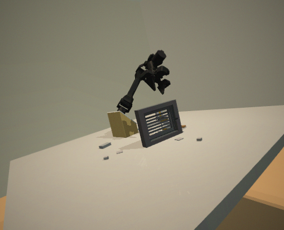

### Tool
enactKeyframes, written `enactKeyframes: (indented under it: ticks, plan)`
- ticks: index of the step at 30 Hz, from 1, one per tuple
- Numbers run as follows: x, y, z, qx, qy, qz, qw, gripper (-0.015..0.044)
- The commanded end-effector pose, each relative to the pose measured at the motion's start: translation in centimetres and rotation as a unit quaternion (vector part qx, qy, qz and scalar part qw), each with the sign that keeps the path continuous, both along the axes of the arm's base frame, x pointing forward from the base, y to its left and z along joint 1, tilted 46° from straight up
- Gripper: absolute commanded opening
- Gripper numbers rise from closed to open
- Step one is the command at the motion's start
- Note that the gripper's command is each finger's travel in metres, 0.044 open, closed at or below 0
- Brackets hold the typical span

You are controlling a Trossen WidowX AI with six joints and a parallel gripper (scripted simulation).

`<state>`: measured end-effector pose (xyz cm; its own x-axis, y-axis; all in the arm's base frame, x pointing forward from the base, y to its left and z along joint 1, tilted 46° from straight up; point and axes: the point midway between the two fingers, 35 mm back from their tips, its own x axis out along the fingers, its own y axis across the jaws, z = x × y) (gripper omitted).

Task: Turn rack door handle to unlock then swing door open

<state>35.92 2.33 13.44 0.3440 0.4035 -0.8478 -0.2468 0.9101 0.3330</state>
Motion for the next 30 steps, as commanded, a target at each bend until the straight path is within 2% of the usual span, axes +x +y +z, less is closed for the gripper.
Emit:
enactKeyframes:
  ticks: [1, 21, 30]
  plan:
    - [-0.5, 0.3, -1.2, 0.031, 0.06, 0.013, 0.998, 0.0298]
    - [-2.2, 1.4, -3.7, 0.174, 0.279, 0.025, 0.944, 0.0298]
    - [-2.2, 1.5, -3.8, 0.179, 0.286, 0.024, 0.941, 0.0298]
